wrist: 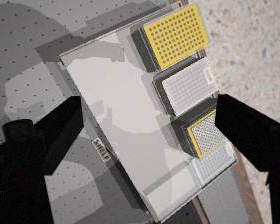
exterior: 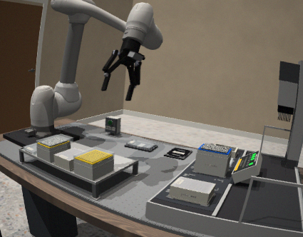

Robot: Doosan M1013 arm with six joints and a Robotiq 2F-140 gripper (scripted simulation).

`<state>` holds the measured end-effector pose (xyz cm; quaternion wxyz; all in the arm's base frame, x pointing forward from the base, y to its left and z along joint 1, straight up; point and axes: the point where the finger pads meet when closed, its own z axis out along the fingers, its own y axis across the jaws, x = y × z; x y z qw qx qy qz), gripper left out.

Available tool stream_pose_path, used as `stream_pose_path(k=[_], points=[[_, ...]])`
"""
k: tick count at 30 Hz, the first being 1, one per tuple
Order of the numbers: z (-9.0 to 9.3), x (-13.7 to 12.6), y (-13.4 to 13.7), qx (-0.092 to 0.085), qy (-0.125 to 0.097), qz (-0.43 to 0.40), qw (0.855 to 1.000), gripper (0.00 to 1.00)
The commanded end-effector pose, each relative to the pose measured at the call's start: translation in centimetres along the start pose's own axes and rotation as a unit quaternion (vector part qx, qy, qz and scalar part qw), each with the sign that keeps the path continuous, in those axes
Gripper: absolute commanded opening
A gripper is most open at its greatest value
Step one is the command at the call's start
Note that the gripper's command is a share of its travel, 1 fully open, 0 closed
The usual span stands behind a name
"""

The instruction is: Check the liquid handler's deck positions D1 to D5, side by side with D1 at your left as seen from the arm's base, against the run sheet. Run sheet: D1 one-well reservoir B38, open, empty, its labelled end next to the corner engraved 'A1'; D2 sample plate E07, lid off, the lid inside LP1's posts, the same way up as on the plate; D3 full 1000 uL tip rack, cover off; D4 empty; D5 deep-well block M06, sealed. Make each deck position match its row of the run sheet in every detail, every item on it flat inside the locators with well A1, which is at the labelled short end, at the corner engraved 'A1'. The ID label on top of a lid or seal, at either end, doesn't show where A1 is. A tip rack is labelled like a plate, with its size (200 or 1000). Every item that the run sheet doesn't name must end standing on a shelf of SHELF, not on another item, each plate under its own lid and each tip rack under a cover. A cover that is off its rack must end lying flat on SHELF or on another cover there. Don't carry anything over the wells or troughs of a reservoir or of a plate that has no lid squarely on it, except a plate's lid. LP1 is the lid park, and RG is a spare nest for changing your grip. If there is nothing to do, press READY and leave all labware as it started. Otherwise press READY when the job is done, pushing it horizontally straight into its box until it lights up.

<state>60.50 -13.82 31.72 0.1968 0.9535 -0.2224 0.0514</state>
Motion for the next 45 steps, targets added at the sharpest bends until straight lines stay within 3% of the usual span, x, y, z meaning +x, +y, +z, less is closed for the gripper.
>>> stream_pose_path(k=[1,7,9,13,24,26,31,45], points=[[-0.2,1.6,-1.3,0.027,-0.005,-0.023,0.999,0.79],[-0.4,3.3,-3.5,0.066,-0.019,-0.066,0.995,0.79],[-0.4,3.3,-3.5,0.066,-0.019,-0.066,0.995,0.79],[-0.5,4.5,-5.0,0.093,-0.027,-0.095,0.991,0.79],[-0.9,8.0,-9.2,0.166,-0.047,-0.172,0.97,0.79],[-0.9,8.0,-9.2,0.166,-0.047,-0.172,0.97,0.79],[-1.0,9.6,-11.1,0.197,-0.055,-0.205,0.957,0.79],[-1.5,13.3,-16.0,0.196,-0.055,-0.203,0.958,0.79]])
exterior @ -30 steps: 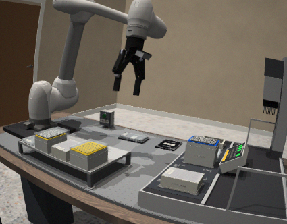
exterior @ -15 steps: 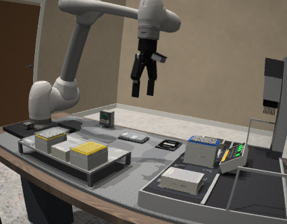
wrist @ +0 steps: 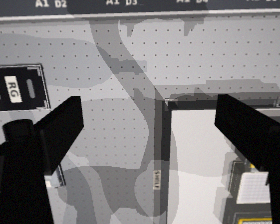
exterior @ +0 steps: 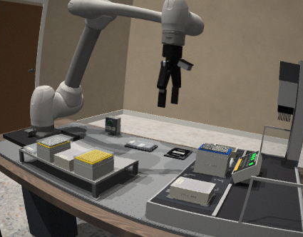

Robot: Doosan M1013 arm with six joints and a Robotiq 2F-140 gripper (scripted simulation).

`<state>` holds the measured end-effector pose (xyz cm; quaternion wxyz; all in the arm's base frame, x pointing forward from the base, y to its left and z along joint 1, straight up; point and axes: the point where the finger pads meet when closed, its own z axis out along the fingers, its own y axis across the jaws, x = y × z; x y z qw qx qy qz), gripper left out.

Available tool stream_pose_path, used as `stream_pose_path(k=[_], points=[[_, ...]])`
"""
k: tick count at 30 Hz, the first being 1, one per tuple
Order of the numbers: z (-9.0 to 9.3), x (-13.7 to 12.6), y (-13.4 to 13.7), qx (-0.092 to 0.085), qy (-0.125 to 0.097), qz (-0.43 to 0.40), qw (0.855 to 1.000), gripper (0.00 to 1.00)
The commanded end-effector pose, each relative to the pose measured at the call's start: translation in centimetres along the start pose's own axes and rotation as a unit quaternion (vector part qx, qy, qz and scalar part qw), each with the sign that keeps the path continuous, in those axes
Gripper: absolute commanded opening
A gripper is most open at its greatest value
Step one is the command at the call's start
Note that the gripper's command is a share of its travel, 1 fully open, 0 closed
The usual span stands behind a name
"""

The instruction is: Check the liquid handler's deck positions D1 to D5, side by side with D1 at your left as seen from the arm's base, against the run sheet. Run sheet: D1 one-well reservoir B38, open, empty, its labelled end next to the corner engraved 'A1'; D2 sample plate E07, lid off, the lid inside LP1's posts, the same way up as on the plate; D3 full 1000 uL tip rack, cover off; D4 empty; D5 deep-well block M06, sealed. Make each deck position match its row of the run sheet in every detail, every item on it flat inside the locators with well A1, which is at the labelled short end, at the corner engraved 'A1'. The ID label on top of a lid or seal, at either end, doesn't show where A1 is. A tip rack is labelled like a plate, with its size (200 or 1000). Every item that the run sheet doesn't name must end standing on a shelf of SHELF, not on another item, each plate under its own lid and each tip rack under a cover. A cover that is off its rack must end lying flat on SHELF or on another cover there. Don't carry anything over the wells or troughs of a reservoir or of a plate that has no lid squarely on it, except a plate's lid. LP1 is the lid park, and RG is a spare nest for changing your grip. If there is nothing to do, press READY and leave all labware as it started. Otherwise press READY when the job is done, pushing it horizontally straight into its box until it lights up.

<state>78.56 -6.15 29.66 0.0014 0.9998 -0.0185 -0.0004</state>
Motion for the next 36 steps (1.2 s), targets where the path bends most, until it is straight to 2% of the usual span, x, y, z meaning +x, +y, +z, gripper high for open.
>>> stream_pose_path(k=[1,8,36], points=[[-0.2,1.4,-1.0,0.002,0.0,0.002,1.0,0.79],[0.1,4.2,-2.3,0.002,0.0,0.002,1.0,0.79],[-0.1,4.2,-2.2,0.002,0.002,0.002,1.0,0.79]])
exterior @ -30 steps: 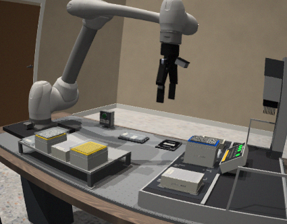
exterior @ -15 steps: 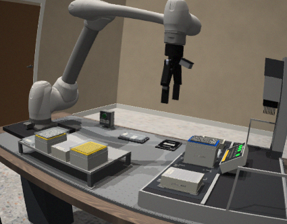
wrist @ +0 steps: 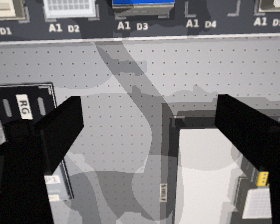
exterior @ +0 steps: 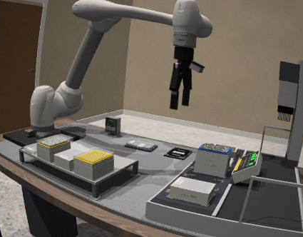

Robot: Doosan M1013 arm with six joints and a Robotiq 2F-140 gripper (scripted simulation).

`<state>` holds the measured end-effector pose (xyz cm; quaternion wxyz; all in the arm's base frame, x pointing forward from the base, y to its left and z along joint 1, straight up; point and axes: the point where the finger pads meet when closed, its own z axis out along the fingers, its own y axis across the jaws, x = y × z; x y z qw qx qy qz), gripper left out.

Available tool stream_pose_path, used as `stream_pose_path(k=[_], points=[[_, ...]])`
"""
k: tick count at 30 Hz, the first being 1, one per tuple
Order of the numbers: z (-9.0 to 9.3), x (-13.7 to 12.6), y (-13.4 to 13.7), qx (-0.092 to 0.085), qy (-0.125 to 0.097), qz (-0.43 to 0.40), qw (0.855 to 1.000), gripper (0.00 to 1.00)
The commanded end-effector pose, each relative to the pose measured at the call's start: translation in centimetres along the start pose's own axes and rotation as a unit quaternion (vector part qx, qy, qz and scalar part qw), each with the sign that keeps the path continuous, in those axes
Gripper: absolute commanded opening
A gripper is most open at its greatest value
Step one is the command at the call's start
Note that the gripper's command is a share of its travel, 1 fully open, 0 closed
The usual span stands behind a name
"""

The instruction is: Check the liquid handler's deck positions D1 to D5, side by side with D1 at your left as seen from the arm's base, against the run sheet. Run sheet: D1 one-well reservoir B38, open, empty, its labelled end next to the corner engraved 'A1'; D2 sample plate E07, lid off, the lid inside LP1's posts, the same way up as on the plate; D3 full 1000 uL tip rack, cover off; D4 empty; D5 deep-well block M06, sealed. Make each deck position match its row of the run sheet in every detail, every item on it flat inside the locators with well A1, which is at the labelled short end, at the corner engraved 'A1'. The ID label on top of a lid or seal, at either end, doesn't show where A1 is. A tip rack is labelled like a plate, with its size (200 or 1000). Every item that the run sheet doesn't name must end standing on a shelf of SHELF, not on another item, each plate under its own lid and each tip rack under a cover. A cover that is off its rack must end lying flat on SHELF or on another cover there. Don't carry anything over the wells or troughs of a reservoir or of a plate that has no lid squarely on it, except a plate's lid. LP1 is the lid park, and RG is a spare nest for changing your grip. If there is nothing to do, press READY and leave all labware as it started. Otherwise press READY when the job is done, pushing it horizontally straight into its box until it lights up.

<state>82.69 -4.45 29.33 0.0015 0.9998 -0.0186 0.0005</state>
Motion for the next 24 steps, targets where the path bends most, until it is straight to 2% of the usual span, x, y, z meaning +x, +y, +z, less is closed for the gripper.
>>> stream_pose_path(k=[1,15,24], points=[[-0.4,0.1,-0.3,0.002,0.001,0.002,1.0,0.79],[-0.4,0.1,-0.3,0.002,0.001,0.002,1.0,0.79],[-0.2,2.6,3.7,0.002,-0.001,-0.011,1.0,0.79]])
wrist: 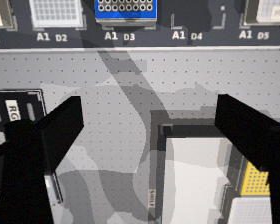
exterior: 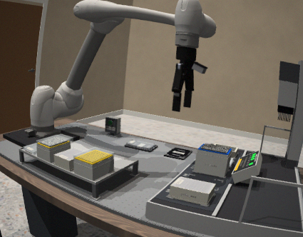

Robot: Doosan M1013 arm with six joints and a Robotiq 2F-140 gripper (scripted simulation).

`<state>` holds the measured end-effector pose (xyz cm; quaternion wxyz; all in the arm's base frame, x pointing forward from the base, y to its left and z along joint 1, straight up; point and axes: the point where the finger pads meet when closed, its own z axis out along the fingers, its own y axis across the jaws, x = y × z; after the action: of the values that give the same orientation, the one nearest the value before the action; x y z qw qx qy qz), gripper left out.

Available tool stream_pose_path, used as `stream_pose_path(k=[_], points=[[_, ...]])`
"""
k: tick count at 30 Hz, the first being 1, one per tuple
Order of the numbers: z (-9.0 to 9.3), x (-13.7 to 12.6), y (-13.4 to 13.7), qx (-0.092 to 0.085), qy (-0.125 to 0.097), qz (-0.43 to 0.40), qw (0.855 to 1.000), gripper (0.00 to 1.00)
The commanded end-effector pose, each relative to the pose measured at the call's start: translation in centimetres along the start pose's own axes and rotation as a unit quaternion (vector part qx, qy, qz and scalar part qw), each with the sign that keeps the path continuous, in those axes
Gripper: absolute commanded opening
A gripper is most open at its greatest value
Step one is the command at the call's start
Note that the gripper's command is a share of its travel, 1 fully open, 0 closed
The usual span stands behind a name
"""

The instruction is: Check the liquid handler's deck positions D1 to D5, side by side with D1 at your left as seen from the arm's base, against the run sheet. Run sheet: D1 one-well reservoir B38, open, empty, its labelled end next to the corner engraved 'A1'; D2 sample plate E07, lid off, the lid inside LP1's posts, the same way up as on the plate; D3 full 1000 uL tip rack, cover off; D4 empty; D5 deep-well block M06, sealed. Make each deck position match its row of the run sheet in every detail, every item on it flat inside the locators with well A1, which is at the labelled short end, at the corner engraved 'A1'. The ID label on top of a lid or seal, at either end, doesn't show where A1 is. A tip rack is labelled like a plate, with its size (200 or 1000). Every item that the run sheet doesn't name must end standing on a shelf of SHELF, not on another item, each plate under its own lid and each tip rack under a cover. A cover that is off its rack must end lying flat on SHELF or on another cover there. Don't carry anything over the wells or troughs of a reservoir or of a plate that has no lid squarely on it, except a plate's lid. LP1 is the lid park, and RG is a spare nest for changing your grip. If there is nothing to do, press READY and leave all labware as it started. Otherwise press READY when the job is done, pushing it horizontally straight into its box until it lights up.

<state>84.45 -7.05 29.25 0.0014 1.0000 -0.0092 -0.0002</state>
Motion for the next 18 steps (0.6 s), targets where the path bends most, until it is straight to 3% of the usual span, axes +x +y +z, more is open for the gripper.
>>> stream_pose_path(k=[1,18], points=[[-0.3,1.0,1.6,0.002,0.0,-0.001,1.0,0.79],[-0.3,5.1,7.9,0.002,0.0,-0.001,1.0,0.79]])
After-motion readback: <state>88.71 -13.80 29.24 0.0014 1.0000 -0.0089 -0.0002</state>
